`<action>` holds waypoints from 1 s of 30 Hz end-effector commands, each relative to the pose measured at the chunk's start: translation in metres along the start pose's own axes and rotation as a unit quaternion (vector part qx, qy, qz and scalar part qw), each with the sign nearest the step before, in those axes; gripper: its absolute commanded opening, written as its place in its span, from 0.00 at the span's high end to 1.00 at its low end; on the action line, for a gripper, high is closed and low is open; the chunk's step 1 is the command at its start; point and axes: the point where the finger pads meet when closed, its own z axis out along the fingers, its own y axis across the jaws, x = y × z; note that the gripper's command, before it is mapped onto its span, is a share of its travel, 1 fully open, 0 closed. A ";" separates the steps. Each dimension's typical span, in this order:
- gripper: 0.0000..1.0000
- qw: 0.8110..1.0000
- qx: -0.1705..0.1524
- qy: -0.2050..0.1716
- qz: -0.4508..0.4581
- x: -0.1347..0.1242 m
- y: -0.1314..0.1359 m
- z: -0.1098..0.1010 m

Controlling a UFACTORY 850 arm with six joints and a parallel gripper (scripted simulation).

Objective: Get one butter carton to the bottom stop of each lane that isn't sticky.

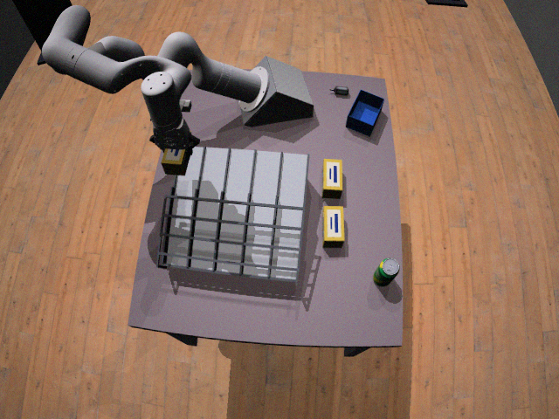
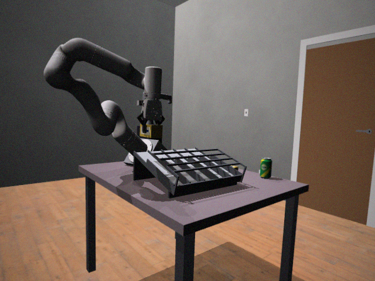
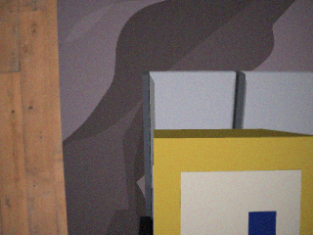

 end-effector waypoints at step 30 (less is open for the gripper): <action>1.00 0.999 -0.010 0.048 -0.003 0.000 0.002 0.040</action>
